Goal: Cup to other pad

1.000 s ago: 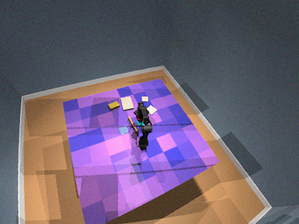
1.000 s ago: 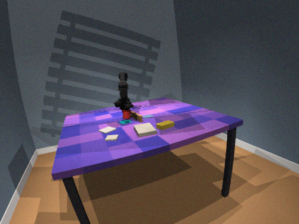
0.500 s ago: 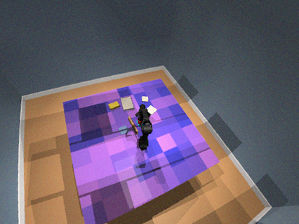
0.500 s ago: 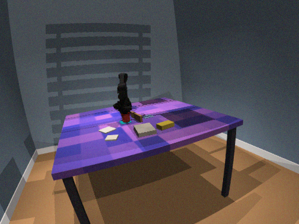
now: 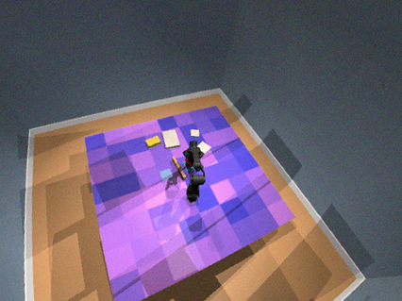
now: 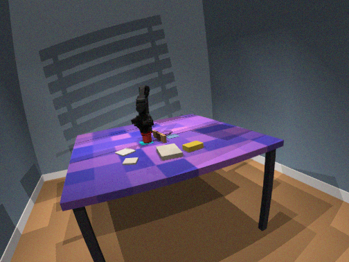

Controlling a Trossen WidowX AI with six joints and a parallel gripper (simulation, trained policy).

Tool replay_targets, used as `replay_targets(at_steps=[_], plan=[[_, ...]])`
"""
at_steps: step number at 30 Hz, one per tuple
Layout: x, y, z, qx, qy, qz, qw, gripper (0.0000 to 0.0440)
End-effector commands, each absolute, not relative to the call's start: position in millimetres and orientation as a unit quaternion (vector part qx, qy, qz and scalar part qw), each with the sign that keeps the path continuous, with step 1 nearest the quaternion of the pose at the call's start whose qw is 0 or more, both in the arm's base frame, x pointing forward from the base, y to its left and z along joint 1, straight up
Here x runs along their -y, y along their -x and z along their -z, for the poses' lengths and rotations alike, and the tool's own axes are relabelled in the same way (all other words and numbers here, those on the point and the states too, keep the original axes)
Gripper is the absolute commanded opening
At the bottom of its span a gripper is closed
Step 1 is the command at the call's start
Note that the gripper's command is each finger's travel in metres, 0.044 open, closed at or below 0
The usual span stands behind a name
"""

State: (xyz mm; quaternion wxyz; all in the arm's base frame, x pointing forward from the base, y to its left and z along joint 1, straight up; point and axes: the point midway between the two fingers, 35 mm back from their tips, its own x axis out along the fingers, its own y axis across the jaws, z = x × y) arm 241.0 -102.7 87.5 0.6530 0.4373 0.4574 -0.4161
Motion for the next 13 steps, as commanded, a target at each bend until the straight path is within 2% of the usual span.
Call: replay_targets(at_steps=[1, 13], plan=[[101.1, -236.6, -90.2, -0.454, -0.443, 0.411, 0.655, 0.0218], [106.3, -231.3, -119.9, -0.417, -0.461, 0.404, 0.671, 0.0285]])
